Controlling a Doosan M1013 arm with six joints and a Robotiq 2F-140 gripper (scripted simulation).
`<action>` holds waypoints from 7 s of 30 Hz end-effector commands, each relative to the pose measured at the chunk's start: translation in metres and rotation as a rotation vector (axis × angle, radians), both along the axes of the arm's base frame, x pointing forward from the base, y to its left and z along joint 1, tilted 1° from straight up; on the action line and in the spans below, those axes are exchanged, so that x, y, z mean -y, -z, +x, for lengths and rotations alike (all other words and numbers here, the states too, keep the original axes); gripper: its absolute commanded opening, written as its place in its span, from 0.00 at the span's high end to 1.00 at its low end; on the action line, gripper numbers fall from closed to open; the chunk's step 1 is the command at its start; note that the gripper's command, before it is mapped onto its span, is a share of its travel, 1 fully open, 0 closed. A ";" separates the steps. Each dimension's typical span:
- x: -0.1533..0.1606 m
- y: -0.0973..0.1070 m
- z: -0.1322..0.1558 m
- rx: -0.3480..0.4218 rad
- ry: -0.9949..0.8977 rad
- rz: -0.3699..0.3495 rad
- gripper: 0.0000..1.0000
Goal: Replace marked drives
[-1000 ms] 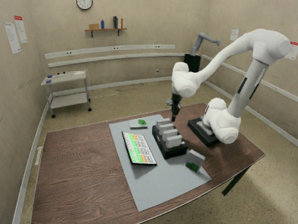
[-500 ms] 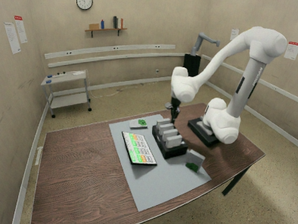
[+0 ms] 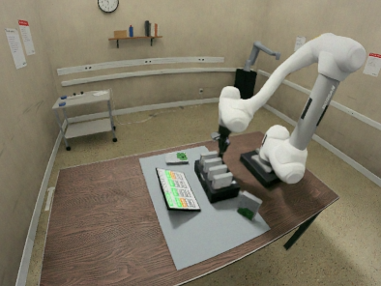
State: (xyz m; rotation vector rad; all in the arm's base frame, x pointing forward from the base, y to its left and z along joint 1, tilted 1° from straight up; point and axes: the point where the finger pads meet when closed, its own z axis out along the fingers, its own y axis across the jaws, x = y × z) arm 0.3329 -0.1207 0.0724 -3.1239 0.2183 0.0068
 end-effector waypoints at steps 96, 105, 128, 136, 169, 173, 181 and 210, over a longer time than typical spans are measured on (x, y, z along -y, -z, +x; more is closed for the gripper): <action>0.000 -0.003 0.000 0.001 0.000 0.000 0.90; 0.000 -0.023 0.000 0.001 0.000 0.000 0.90; 0.001 -0.098 0.001 0.001 0.000 0.000 0.90; 0.001 -0.102 0.001 0.001 0.000 0.000 0.90; 0.012 -0.101 0.080 -0.003 -1.319 -0.019 0.11; 0.012 -0.101 0.080 0.010 -1.524 -0.002 0.11; 0.012 -0.101 0.080 0.017 -1.570 0.005 0.11; 0.012 -0.101 0.080 0.017 -1.570 0.005 0.11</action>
